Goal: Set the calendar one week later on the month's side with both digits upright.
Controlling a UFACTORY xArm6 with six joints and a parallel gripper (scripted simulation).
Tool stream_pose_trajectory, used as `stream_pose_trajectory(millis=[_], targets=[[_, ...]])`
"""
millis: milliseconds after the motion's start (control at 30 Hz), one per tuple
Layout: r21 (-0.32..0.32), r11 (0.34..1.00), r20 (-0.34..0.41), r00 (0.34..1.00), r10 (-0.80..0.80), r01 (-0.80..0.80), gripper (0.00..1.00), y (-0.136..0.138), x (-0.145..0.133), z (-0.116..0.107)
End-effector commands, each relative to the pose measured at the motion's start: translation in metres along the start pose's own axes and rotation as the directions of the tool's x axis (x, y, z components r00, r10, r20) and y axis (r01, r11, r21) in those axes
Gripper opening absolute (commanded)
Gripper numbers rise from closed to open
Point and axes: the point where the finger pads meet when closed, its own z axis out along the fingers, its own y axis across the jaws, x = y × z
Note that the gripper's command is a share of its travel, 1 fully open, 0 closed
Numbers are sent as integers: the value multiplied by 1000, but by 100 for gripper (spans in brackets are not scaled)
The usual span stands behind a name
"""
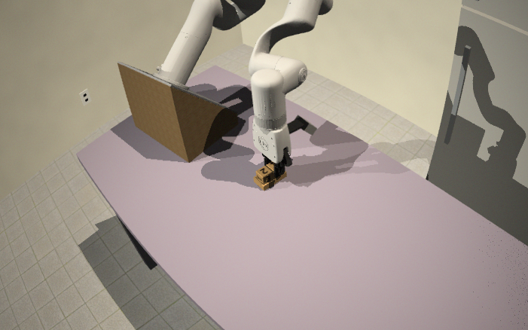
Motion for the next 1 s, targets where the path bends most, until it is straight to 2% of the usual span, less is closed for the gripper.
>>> stream_pose_trajectory(millis=[0, 67, 100, 167, 200, 333, 367, 533, 567, 967], targets=[[-2, 1000, 0, 1000, 0, 0, 29, 1, 0, -1], [-2, 1000, 0, 1000, 0, 0, 29, 1, 0, -1], [-2, 1000, 0, 1000, 0, 0, 33, 1, 0, -1], [-2, 1000, 0, 1000, 0, 0, 33, 1, 0, -1], [-2, 1000, 0, 1000, 0, 0, 37, 1, 0, -1], [-2, 1000, 0, 1000, 0, 0, 37, 1, 0, -1], [-2, 1000, 0, 1000, 0, 0, 41, 1, 0, -1], [-2, 1000, 0, 1000, 0, 0, 45, 1, 0, -1], [-2, 1000, 0, 1000, 0, 0, 49, 1, 0, -1], [-2, 1000, 0, 1000, 0, 0, 49, 1, 0, -1]])
